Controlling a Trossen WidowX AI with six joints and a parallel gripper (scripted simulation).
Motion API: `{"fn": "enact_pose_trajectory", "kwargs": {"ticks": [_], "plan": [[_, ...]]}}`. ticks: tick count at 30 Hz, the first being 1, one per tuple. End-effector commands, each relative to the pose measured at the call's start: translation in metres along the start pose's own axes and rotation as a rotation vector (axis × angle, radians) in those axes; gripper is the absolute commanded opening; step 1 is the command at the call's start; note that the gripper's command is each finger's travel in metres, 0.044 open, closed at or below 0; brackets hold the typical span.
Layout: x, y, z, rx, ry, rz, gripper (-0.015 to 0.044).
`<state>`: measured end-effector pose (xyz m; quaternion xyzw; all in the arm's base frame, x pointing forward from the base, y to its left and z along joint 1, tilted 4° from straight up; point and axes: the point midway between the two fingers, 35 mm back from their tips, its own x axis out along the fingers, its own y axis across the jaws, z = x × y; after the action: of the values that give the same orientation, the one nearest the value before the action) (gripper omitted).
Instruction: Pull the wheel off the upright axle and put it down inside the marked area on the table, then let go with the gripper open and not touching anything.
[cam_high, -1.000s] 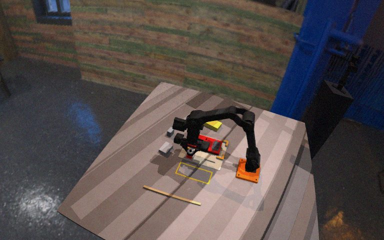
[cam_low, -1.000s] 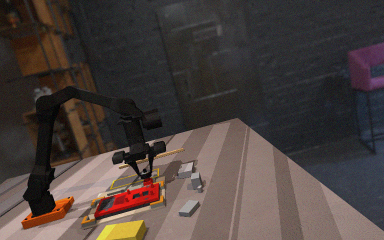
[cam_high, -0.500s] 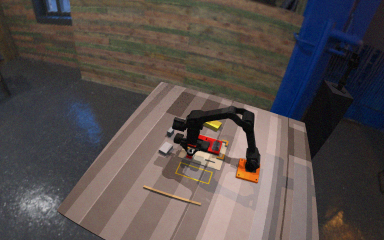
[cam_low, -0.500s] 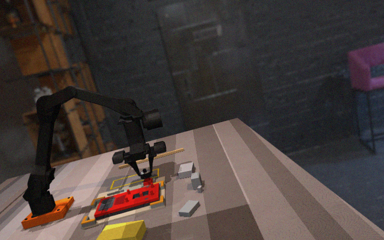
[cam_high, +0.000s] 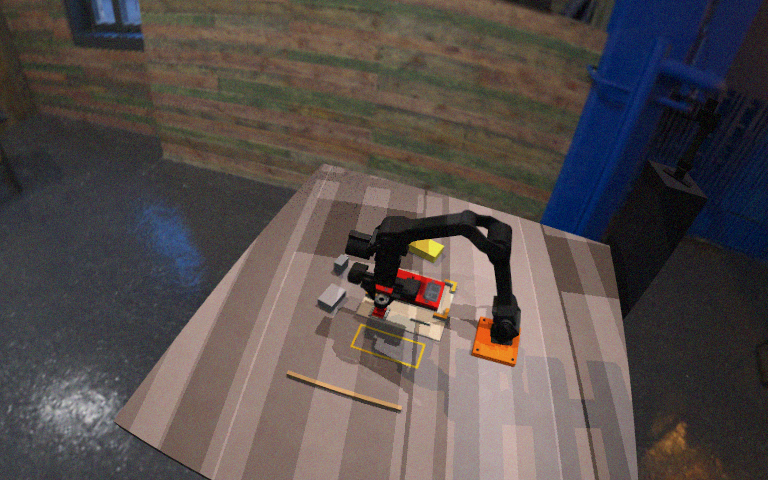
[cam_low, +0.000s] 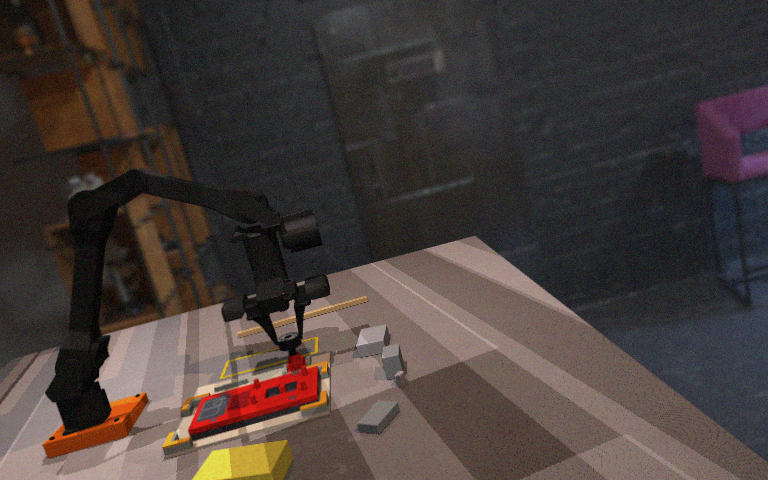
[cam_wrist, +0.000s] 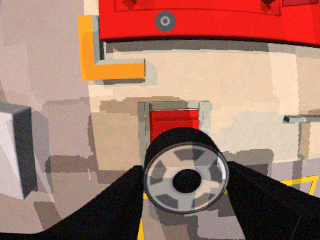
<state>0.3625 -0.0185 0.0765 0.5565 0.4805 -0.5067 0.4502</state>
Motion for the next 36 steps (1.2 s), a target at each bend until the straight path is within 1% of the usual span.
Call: {"fn": "enact_pose_trajectory", "kwargs": {"ticks": [1, 36], "plan": [[-0.004, 0.0, 0.0, -0.002, 0.0, 0.006, 0.0], [-0.016, 0.0, 0.0, -0.001, -0.002, 0.009, 0.0]]}}
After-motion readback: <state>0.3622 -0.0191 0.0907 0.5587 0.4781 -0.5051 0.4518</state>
